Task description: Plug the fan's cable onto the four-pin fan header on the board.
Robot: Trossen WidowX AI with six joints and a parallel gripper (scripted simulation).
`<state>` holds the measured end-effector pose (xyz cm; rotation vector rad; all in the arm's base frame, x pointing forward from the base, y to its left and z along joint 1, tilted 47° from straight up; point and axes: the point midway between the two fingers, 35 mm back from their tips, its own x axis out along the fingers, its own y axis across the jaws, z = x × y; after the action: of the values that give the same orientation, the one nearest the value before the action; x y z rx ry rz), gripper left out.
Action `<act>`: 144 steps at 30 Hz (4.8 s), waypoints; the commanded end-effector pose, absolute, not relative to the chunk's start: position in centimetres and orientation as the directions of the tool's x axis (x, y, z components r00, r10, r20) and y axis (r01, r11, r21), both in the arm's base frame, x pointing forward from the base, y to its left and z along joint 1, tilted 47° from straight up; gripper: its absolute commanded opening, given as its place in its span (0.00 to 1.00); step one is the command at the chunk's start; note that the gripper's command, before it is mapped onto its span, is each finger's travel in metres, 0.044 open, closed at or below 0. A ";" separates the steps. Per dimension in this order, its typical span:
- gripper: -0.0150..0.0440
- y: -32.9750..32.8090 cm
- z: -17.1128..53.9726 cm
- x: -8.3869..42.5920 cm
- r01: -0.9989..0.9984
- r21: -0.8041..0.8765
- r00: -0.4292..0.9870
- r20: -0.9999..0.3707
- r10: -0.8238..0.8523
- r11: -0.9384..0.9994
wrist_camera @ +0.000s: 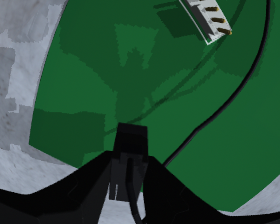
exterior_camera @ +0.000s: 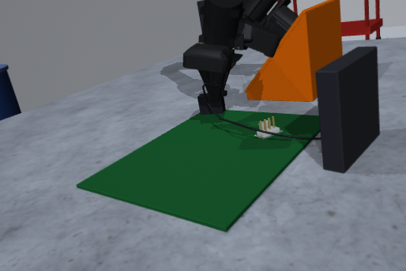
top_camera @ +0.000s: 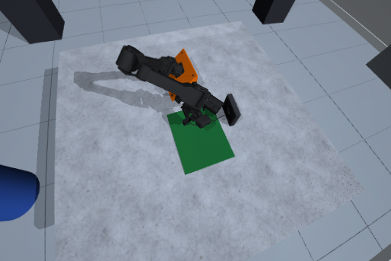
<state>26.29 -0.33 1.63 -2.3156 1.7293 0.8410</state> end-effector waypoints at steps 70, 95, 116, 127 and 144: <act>0.25 5.7 3.6 28.9 -0.930 -0.210 -0.006 -0.813 -0.583 0.303; 0.25 4.5 1.8 27.9 -0.930 -0.026 -0.067 -0.969 -0.238 0.367; 0.25 4.1 1.6 28.0 -0.946 0.007 0.017 -0.997 0.070 0.323; 0.25 3.9 2.1 28.2 -0.958 -0.034 0.099 -0.971 0.216 0.285; 0.25 3.4 3.5 28.6 -0.958 -0.171 0.253 -0.880 0.403 0.228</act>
<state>28.61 3.36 3.06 -0.8458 0.8813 1.0885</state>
